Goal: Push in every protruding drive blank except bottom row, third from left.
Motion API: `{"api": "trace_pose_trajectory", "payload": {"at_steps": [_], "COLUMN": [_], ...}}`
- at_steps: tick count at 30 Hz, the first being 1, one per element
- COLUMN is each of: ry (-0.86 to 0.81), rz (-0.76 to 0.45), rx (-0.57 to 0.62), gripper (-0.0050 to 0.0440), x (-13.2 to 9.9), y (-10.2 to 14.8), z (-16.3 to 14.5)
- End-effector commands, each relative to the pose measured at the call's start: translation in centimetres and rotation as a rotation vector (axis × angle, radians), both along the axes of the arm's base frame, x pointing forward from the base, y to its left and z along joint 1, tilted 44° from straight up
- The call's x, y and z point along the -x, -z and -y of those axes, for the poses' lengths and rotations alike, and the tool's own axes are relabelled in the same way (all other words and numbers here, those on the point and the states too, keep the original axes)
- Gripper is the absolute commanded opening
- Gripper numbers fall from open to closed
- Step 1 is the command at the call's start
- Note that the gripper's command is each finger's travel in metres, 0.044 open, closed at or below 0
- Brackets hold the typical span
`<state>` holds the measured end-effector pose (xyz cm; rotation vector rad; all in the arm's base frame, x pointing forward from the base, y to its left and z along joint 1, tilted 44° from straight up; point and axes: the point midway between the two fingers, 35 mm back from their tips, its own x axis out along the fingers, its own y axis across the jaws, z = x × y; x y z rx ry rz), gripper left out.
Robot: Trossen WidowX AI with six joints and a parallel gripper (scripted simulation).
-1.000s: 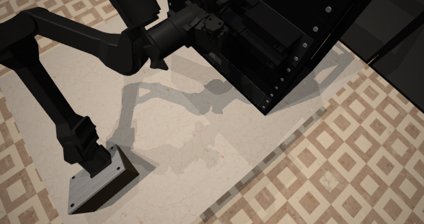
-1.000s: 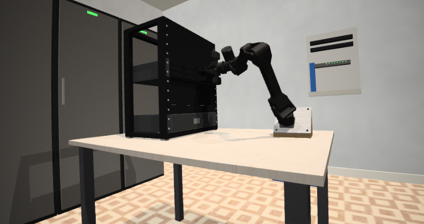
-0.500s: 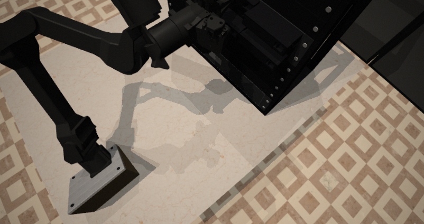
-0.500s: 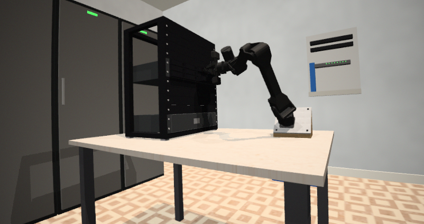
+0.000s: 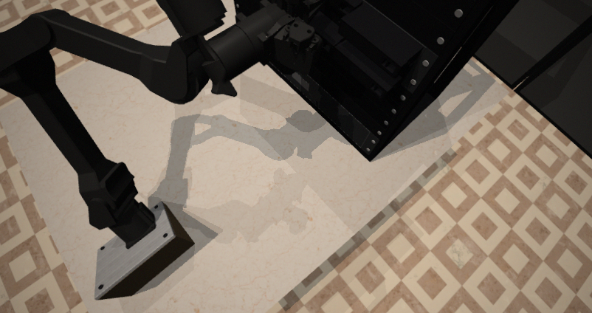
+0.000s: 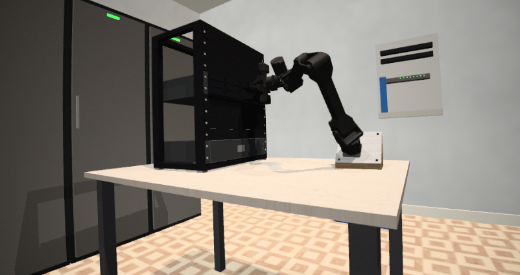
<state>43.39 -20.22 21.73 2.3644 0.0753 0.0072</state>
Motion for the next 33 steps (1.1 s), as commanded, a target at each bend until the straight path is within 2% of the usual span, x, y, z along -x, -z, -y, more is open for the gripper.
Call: {"api": "trace_pose_trajectory", "payload": {"at_steps": [1,33], "ry": [0.017,0.017], "rz": [0.024,0.024], "rx": [0.022,0.022], "gripper": [0.0000,0.0000], "x": [-0.22,-0.52], "y": [-1.15,-1.24], "z": [0.42,0.47]}}
